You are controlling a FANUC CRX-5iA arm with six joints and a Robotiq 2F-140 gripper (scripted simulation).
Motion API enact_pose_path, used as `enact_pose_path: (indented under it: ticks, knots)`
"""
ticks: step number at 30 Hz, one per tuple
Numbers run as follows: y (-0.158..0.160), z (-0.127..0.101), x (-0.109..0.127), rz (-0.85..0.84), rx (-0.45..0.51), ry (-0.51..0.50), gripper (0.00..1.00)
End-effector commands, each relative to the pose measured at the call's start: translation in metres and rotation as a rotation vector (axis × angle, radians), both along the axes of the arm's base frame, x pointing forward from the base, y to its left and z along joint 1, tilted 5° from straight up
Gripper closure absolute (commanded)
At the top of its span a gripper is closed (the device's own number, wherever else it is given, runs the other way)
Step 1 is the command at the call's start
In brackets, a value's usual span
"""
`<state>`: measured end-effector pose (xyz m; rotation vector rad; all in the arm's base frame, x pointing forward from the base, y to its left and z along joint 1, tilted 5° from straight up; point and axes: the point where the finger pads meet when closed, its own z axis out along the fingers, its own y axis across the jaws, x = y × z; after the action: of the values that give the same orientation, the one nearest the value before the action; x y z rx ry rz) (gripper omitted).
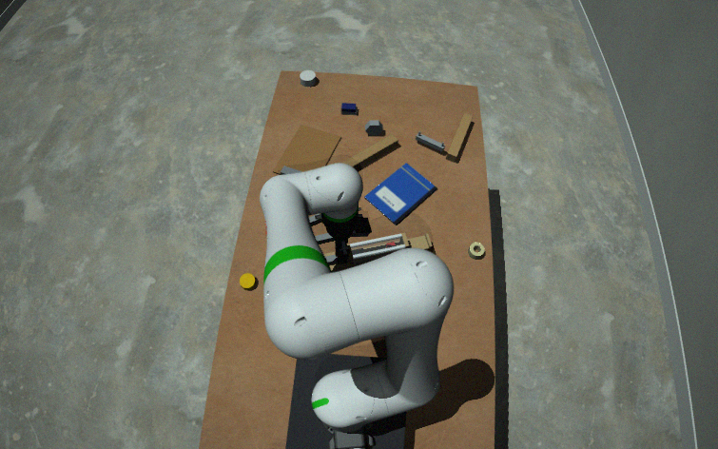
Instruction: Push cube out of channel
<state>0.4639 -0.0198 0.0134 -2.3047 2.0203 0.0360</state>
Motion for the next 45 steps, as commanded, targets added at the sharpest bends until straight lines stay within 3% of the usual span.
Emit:
enact_pose_path:
  ticks: [1, 2, 3, 37, 41, 45]
  knots:
    - [0.000, 0.001, 0.001, 0.000, 0.000, -0.002, 0.90]
    - [0.000, 0.001, 0.001, 0.000, 0.000, -0.002, 0.90]
    - [0.000, 0.001, 0.001, 0.000, 0.000, -0.002, 0.70]
    - [0.000, 0.001, 0.001, 0.000, 0.000, -0.002, 0.70]
    - [-0.001, 0.009, 0.000, 0.000, 0.000, -0.002, 0.70]
    - [-0.004, 0.050, -0.001, 0.000, 0.000, -0.002, 0.70]
